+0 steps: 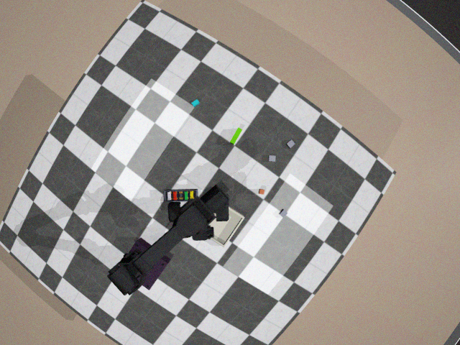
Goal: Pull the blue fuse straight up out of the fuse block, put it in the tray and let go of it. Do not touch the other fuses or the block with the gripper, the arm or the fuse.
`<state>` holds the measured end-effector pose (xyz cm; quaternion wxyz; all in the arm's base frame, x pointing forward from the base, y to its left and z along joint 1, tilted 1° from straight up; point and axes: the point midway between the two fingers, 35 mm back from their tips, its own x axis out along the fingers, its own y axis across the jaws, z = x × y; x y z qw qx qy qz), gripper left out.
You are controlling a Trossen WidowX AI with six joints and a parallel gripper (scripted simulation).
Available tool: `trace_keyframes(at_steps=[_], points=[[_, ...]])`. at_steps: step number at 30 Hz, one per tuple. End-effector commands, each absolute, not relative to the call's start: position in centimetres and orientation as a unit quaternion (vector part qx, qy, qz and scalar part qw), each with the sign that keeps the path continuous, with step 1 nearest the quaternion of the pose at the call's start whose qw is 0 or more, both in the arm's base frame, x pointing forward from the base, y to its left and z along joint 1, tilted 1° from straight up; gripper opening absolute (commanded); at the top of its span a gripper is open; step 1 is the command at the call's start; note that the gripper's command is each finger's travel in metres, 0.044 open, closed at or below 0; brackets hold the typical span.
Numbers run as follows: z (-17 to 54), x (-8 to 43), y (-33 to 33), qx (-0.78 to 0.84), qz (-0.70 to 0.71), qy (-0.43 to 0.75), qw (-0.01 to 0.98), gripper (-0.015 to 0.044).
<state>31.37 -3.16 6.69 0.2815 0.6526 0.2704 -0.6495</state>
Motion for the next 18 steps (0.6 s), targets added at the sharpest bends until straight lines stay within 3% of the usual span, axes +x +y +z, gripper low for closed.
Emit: trace_keyframes(at_steps=[1, 18], points=[[6.9, 31.8, -5.6, 0.652, -0.648, 0.27, 0.285, 0.0], [7.0, 31.6, -12.8, 0.651, -0.649, 0.268, 0.288, 0.0]])
